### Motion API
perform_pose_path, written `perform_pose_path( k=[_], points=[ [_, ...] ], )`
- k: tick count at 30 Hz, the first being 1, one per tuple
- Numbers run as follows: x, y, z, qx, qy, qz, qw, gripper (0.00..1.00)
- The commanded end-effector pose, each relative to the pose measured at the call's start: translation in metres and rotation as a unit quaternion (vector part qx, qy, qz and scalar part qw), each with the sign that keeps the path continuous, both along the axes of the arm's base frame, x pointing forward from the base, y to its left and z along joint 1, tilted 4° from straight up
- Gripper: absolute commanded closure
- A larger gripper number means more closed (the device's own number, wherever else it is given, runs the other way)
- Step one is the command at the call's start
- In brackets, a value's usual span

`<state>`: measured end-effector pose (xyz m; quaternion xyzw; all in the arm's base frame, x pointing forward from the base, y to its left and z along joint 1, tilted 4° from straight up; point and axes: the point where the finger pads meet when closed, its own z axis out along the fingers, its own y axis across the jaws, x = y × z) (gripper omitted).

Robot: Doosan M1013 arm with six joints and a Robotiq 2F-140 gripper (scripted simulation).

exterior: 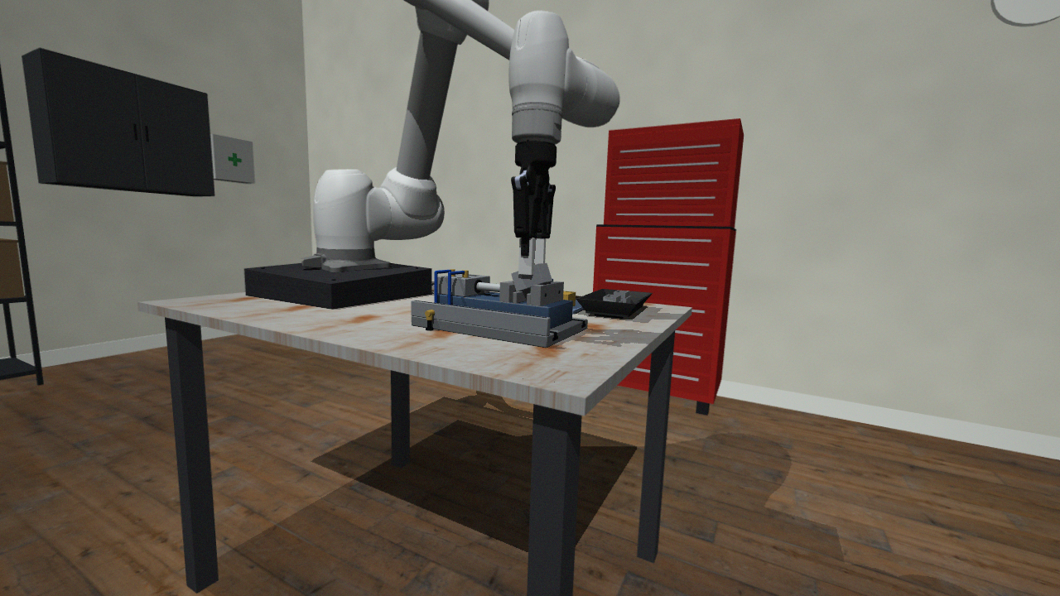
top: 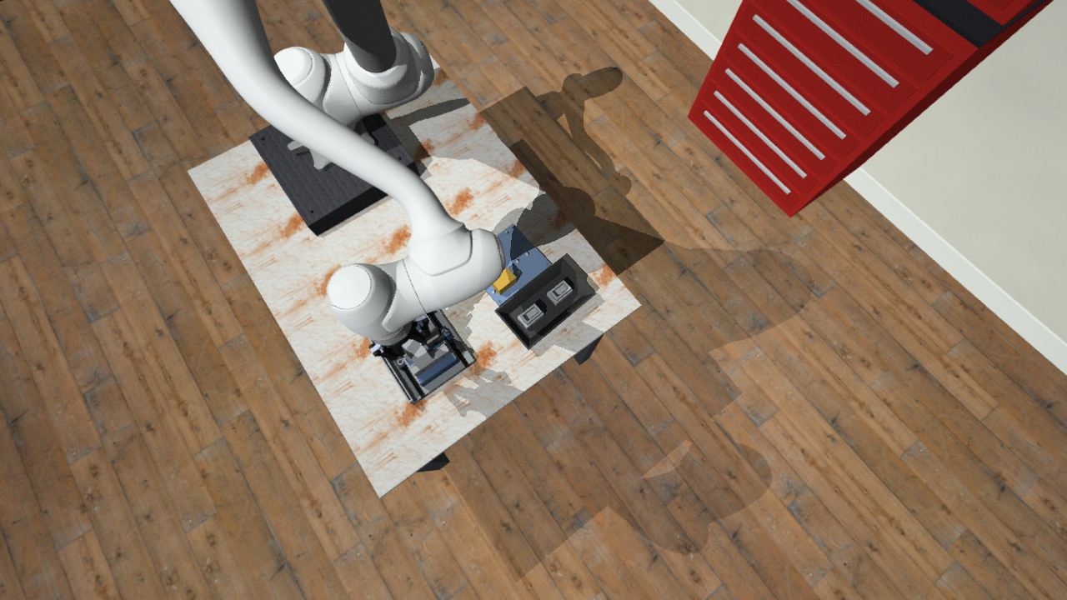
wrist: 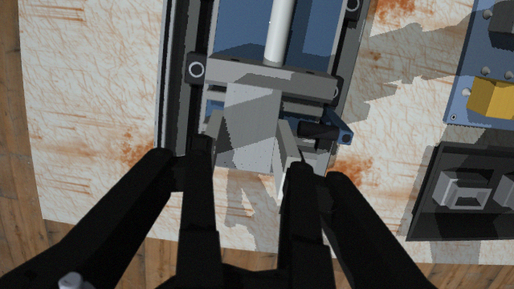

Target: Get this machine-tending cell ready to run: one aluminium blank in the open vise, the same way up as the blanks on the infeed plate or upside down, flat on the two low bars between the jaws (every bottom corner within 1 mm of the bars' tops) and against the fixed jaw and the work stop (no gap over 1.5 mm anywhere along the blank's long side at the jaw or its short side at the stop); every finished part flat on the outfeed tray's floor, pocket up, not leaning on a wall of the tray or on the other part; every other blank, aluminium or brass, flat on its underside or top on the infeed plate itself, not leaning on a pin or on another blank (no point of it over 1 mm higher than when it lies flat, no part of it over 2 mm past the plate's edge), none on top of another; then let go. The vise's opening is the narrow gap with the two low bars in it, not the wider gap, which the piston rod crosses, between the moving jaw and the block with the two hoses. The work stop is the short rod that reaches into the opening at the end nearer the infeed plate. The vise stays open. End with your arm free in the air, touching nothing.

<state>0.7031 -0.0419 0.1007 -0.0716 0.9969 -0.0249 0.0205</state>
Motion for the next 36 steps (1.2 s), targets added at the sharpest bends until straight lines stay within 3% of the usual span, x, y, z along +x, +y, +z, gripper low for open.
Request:
perform_pose_path(
  k=[1,19,36],
  points=[
    [0.000,0.000,0.000,0.000,0.000,0.000,1.000,1.00],
    [0.000,0.000,0.005,0.000,0.000,0.000,1.000,1.00],
    [-0.001,0.001,0.032,0.000,0.000,0.000,1.000,1.00]
  ],
)
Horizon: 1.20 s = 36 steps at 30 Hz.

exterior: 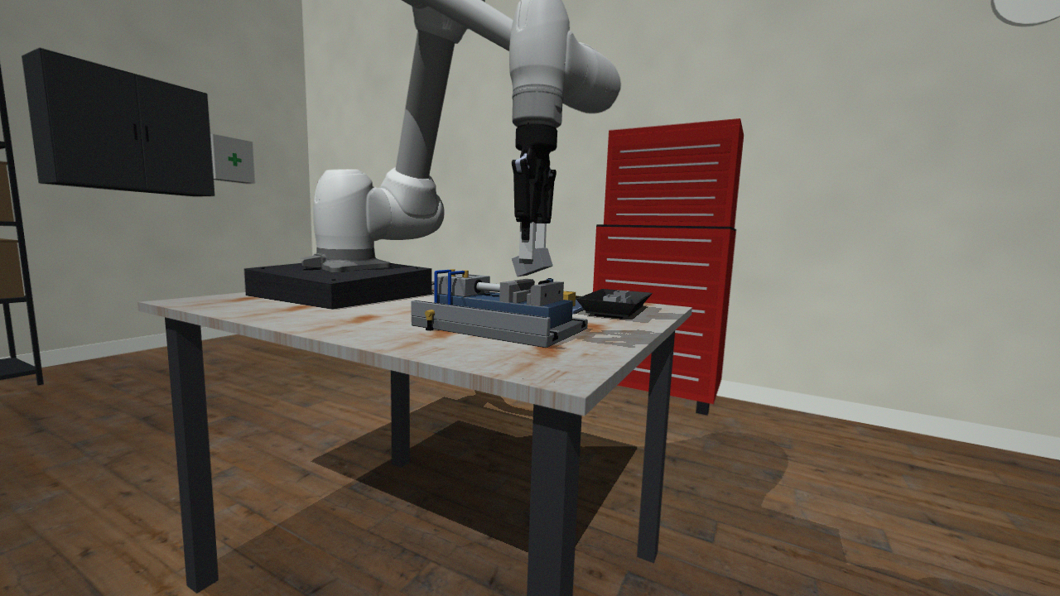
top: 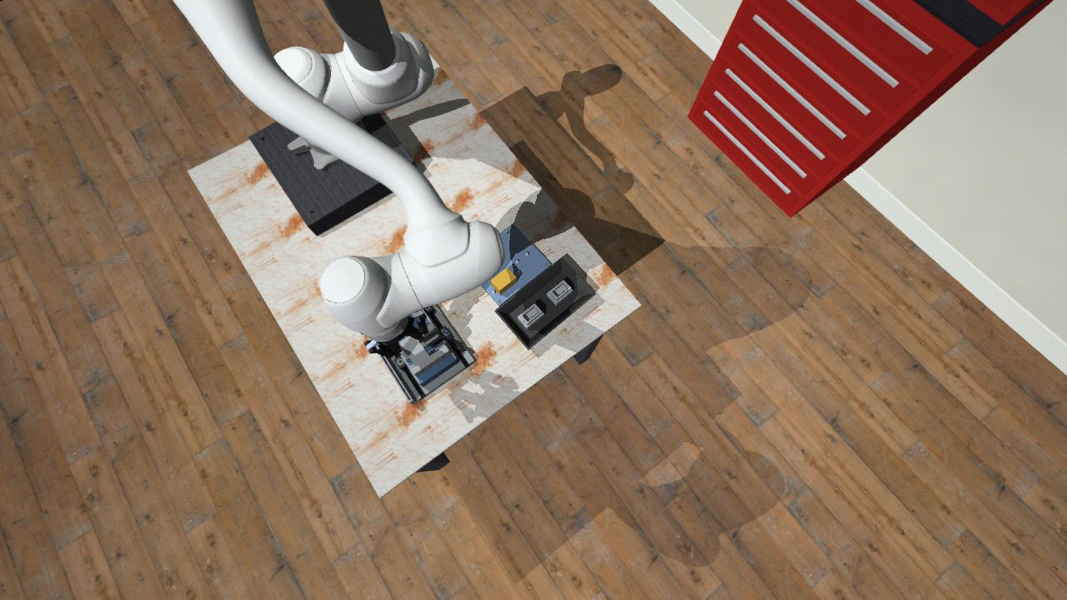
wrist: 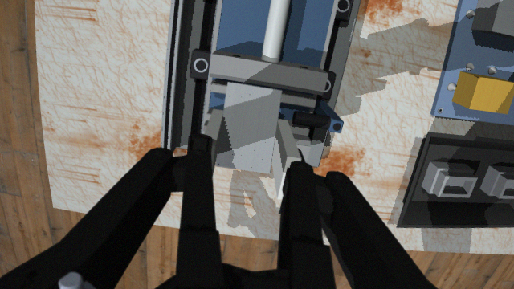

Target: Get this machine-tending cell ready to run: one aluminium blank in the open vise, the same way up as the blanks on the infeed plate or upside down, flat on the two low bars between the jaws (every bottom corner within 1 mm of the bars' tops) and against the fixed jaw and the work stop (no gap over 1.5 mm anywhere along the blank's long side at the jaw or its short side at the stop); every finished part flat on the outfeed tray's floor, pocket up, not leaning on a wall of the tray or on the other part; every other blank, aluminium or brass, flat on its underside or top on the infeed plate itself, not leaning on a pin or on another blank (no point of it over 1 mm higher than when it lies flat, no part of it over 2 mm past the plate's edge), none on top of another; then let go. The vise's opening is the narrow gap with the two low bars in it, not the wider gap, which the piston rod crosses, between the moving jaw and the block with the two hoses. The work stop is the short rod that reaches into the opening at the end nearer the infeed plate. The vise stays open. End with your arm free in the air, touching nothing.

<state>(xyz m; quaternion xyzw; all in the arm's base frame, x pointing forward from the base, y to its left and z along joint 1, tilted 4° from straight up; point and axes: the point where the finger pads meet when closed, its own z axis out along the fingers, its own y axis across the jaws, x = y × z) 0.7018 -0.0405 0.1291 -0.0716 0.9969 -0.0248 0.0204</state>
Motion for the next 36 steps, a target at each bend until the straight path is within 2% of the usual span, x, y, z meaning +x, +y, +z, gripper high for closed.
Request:
perform_pose_path(
  k=[1,11,24,28,32,34,36],
  points=[
    [0.000,0.000,0.005,0.000,0.000,0.000,1.000,1.00],
    [-0.001,0.001,0.017,0.000,0.000,0.000,1.000,1.00],
    [-0.002,0.004,0.019,0.000,0.000,0.006,1.000,1.00],
    [-0.005,0.021,0.018,-0.002,0.002,0.039,0.999,1.00],
    [-0.015,0.059,0.016,-0.004,0.006,0.112,0.994,1.00],
    [-0.015,0.059,0.016,-0.004,0.006,0.112,0.994,1.00],
    [-0.024,0.085,0.014,-0.006,0.008,0.162,0.987,1.00]
  ],
)
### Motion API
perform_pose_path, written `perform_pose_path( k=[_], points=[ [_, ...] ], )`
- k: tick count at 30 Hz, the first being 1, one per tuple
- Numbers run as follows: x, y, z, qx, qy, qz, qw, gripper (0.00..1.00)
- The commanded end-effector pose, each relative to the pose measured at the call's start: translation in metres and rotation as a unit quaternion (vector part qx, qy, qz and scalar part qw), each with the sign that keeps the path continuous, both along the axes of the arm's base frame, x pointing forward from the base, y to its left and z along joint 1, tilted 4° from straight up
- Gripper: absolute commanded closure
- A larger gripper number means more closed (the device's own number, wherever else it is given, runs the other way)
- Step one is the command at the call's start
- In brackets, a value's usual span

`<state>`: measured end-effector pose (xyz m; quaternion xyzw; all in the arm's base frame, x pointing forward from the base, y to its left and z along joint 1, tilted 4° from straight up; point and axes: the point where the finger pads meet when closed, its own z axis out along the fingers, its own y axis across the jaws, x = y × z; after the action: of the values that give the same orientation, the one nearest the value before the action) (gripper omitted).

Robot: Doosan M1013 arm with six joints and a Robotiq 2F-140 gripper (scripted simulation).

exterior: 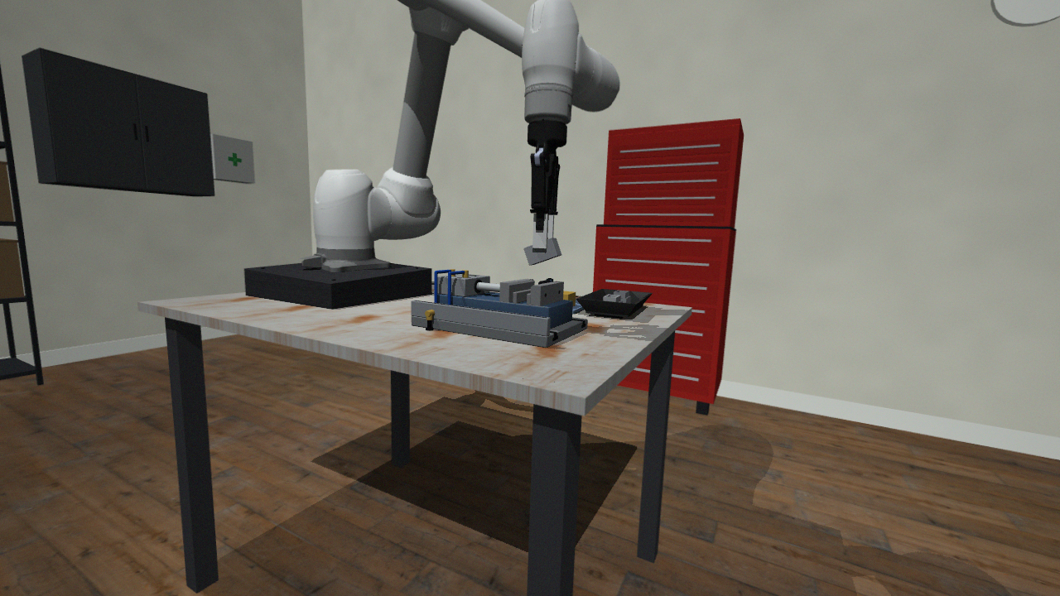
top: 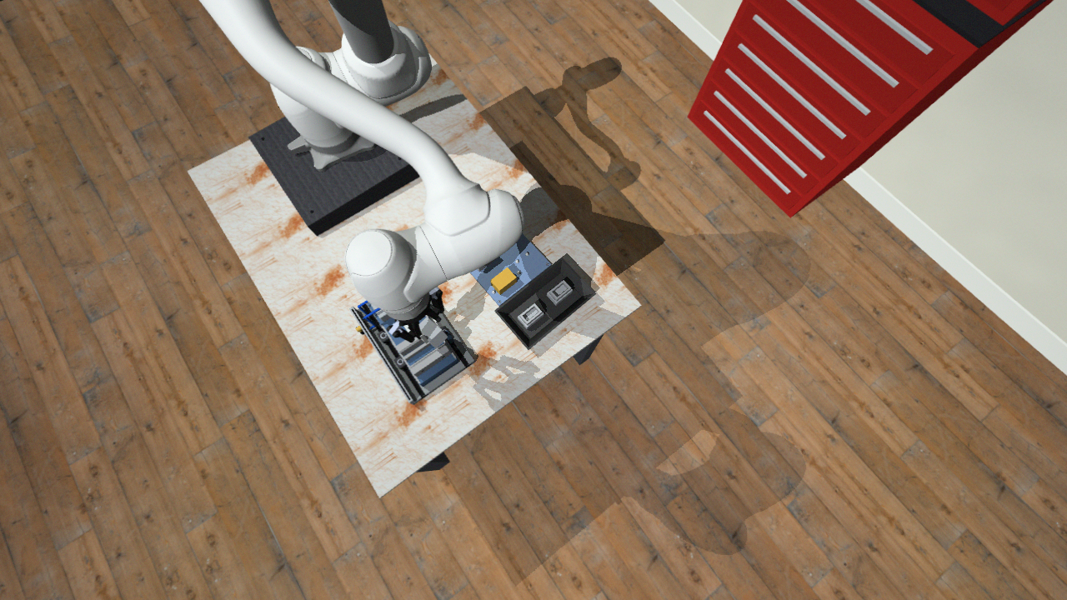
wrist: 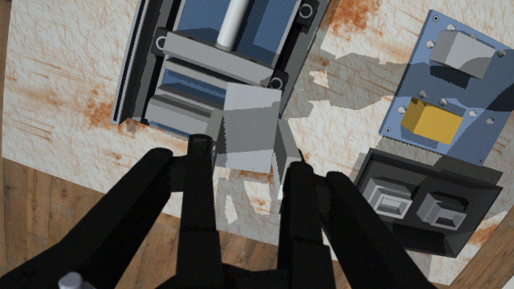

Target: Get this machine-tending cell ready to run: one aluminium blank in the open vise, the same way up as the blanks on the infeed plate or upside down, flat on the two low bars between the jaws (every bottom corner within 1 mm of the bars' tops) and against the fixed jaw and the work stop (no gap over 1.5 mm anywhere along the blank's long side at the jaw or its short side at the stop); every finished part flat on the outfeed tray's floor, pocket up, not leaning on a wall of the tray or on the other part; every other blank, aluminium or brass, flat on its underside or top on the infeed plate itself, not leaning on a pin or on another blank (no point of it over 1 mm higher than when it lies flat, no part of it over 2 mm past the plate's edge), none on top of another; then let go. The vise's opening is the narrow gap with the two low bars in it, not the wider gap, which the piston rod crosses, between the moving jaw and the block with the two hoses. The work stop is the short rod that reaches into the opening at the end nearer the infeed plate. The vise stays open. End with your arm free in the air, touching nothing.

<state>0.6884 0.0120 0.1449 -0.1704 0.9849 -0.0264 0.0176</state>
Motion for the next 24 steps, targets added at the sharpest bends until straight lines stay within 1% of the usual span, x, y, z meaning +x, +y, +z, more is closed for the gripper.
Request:
perform_pose_path(
  k=[1,7,13,15,17,20,24],
  points=[
    [-0.013,0.040,-0.002,-0.003,0.004,0.079,0.997,1.00],
    [-0.031,0.085,-0.005,-0.007,0.008,0.172,0.985,1.00],
    [-0.053,0.129,-0.008,-0.011,0.013,0.267,0.964,1.00],
    [-0.053,0.129,-0.008,-0.011,0.013,0.267,0.964,1.00],
    [-0.068,0.155,-0.010,-0.013,0.015,0.323,0.946,1.00],
    [-0.080,0.173,-0.011,-0.015,0.017,0.364,0.931,1.00],
    [-0.098,0.199,-0.013,-0.018,0.020,0.424,0.905,1.00]
  ],
)
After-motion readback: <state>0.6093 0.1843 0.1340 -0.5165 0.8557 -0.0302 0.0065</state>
